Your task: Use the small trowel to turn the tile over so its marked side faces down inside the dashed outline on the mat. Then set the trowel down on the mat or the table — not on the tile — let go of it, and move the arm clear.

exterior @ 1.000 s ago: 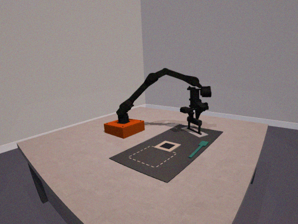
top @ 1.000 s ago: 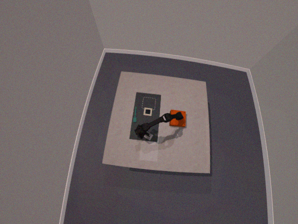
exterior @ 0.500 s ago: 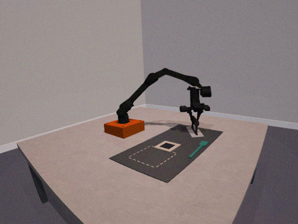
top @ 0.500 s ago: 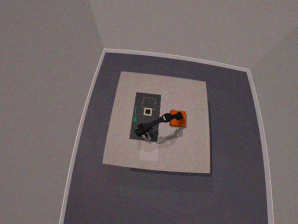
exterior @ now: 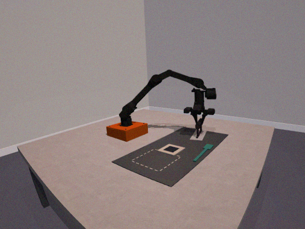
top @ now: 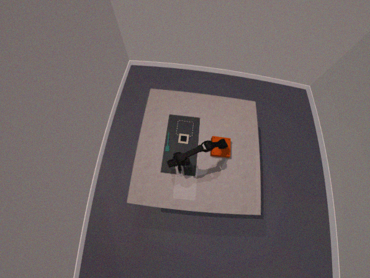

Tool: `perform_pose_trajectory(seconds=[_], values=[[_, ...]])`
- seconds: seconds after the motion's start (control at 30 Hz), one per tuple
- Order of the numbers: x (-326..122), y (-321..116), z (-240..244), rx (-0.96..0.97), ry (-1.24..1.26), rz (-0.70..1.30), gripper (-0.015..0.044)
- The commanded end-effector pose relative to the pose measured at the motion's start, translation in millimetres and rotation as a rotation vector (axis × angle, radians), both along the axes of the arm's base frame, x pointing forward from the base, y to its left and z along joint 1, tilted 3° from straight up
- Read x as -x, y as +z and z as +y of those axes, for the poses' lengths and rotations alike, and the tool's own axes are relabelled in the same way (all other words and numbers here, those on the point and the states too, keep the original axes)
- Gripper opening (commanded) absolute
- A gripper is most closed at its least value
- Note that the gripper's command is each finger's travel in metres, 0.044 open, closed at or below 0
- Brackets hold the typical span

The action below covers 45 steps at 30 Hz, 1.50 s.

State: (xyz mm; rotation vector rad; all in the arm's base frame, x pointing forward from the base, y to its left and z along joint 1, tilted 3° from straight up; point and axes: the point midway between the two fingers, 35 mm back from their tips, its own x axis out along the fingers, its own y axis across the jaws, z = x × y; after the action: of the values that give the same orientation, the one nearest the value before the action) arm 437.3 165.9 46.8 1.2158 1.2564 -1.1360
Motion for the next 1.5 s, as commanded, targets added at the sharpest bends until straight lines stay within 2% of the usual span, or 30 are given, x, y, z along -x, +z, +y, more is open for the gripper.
perform_pose_trajectory(seconds=[0.0, 0.1, 0.27, 0.3, 0.9, 1.07, 1.3, 1.47], values=[[1.1, -1.7, -0.7, 0.001, -0.053, 0.009, 0.013], [1.1, -1.7, -0.7, 0.001, -0.053, 0.009, 0.013], [1.1, -1.7, -0.7, 0.001, -0.053, 0.009, 0.0261], [1.1, -1.7, -0.7, 0.001, -0.053, 0.009, 0.027], [1.1, -1.7, -0.7, 0.001, -0.053, 0.009, 0.027], [4.2, 40.7, -3.8, 0.001, -0.074, 0.01, 0.027], [4.4, 43.2, -3.7, 0.001, -0.071, 0.01, 0.027], [0.7, 43.5, 2.6, 0.002, 0.028, 0.005, 0.027]])
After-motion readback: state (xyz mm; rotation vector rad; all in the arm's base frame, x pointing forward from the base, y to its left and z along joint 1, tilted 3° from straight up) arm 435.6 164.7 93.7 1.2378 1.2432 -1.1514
